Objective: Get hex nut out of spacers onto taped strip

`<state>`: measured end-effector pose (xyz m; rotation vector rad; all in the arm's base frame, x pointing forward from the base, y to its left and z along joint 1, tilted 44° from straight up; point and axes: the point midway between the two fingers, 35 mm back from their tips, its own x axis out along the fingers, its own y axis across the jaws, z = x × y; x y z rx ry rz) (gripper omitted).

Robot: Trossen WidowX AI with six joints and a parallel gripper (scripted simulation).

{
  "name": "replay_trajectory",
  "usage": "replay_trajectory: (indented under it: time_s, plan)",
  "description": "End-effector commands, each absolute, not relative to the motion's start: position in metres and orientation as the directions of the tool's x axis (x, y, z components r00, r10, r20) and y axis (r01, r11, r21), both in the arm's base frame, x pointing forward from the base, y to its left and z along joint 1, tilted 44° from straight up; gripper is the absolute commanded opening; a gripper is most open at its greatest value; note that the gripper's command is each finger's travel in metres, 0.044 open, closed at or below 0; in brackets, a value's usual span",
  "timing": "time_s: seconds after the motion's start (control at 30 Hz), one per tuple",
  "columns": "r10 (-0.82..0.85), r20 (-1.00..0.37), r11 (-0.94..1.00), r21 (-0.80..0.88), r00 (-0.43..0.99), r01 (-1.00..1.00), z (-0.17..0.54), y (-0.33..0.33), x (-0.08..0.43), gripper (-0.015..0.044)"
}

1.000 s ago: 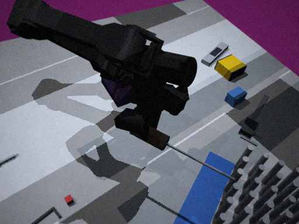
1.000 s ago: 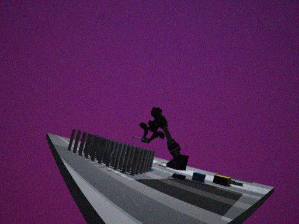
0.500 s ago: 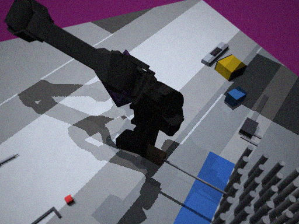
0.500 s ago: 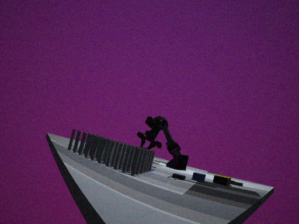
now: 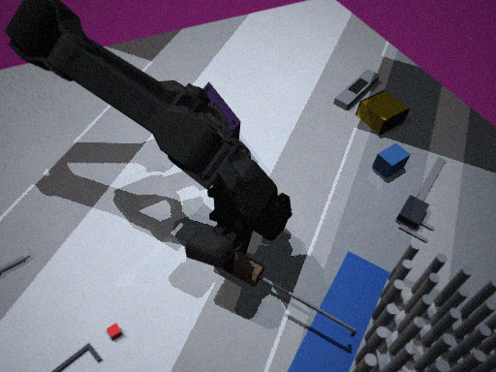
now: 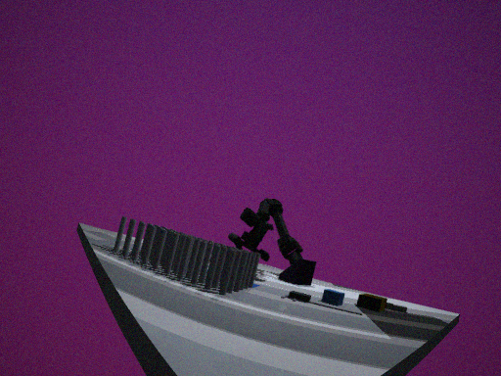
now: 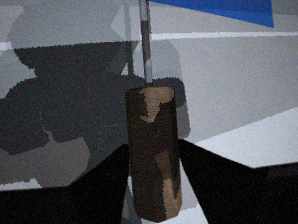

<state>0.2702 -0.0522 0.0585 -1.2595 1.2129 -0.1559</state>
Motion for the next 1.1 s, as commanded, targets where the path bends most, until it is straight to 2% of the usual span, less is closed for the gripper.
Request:
replay_trajectory:
  time_s: [0.0,1.07]
  plan:
    - [-0.669,-0.603,0.379,-0.780,0.435,-0.498,0.058,-0.051,0.272,0.0000]
    - [-0.669,-0.602,0.380,-0.781,0.436,-0.496,0.054,-0.045,0.286,0.0000]
